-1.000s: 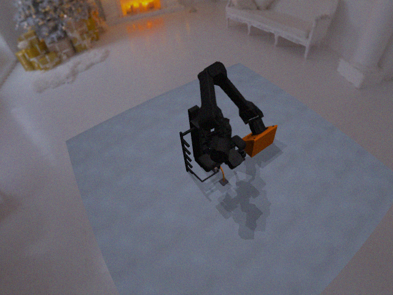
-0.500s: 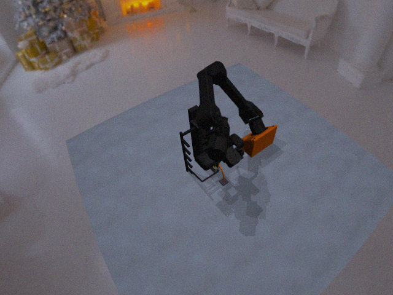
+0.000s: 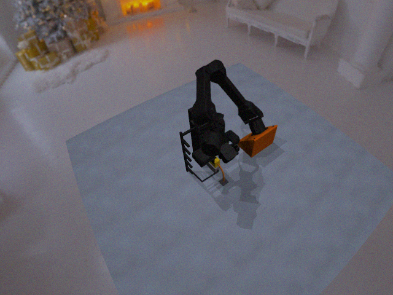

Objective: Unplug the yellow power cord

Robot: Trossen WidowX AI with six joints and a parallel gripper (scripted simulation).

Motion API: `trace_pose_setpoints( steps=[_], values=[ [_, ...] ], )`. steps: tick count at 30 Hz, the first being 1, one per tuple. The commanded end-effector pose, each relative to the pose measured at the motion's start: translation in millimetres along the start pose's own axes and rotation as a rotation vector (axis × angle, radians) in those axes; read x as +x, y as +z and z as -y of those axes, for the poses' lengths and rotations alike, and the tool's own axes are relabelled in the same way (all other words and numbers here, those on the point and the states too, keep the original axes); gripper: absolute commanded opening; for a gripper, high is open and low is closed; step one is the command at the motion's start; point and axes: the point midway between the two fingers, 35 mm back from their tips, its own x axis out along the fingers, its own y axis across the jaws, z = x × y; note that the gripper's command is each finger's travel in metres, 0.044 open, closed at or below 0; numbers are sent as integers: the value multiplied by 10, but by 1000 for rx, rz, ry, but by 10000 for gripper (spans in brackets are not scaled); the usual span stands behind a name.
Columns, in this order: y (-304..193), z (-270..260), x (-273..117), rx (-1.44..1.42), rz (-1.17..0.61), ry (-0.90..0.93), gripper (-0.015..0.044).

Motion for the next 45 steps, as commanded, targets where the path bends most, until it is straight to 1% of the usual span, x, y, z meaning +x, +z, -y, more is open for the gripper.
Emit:
trace_pose_setpoints(
  steps=[1, 17, 21, 29, 45],
  values=[
    [-71, -8, 12, -5, -5, 3, 160],
    [-75, -8, 132, -5, -5, 3, 160],
    [-68, -10, 107, -2, -3, 3, 55],
    [-68, -10, 107, -2, -3, 3, 2],
    [148, 9, 96, -3, -1, 3, 0]
  ],
)
